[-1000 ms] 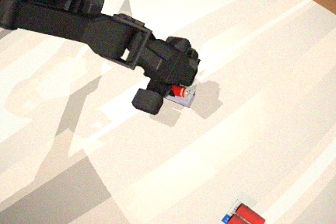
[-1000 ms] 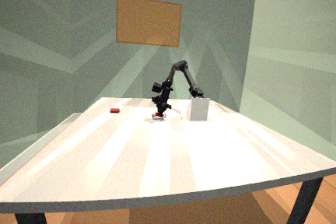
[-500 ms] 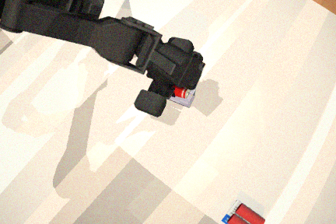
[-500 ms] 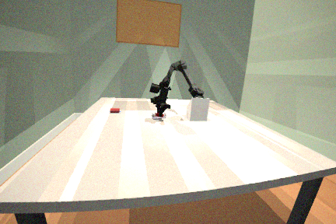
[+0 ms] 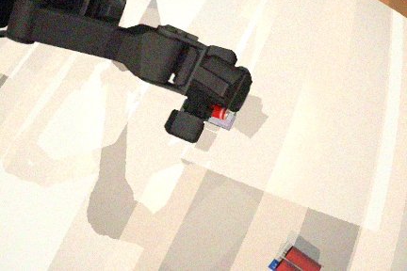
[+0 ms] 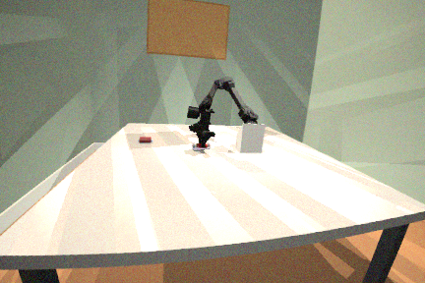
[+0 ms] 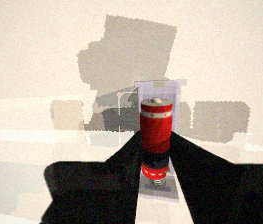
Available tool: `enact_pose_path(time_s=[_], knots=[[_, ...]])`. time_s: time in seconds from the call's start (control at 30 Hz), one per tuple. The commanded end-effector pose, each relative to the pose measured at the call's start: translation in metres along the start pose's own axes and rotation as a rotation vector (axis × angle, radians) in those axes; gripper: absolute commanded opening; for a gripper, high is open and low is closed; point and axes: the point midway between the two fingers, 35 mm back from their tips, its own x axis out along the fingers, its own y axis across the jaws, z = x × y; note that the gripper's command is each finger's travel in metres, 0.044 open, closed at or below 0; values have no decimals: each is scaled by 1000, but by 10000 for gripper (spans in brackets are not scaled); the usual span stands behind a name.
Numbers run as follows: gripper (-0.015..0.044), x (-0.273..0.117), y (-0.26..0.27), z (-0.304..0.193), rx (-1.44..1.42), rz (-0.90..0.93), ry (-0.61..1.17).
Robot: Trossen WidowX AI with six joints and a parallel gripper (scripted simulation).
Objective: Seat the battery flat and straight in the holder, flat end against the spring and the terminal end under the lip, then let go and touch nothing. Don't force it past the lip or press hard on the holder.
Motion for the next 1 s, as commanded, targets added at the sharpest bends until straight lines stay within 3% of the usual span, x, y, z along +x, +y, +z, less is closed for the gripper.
enact_pose_path(time_s=[0.0,0.97], knots=[[85,3,0,-5,-3,-2,42],[85,2,-4,-2,2,13,161]])
